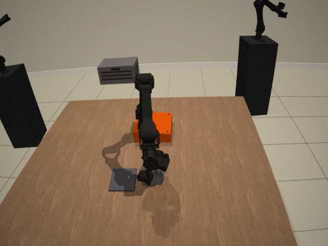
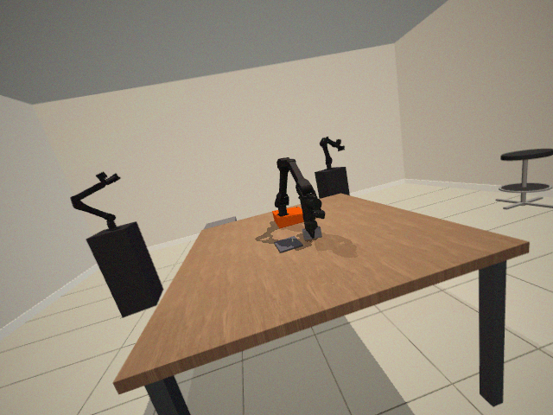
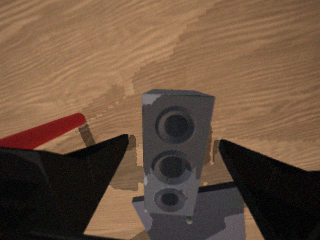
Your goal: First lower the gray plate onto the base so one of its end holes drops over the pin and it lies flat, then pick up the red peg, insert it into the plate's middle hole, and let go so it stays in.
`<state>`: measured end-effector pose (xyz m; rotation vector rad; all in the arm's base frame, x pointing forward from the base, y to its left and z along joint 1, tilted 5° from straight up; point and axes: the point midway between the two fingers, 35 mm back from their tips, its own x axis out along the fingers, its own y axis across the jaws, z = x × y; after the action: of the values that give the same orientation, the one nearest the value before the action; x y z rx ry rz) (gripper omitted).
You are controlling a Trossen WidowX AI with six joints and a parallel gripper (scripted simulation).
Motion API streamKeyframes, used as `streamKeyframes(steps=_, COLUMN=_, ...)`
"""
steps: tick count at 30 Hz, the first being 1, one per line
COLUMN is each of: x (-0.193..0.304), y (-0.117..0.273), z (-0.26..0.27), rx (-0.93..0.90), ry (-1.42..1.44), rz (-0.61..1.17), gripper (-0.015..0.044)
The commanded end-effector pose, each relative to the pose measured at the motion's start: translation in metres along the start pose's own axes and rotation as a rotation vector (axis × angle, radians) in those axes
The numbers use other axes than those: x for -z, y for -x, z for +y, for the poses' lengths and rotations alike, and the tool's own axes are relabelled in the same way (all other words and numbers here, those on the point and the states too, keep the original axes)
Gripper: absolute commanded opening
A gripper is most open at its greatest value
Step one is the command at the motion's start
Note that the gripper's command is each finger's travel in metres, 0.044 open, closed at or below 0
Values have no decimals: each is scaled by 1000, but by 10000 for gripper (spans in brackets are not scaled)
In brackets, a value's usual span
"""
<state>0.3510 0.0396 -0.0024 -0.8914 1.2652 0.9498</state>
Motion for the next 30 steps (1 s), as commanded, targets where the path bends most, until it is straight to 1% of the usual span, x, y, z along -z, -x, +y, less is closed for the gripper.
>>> streamKeyframes(steps=1, x=0, y=-6, z=2, rx=-4, ry=-5, rz=-2, gripper=440)
streamKeyframes(steps=15, x=0, y=-6, z=2, rx=-4, ry=-5, rz=-2, gripper=72)
streamKeyframes(steps=25, x=0, y=-6, z=2, rx=-4, ry=-5, rz=-2, gripper=0)
streamKeyframes(steps=30, x=0, y=5, z=-1, rx=-4, ry=-5, rz=-2, gripper=0)
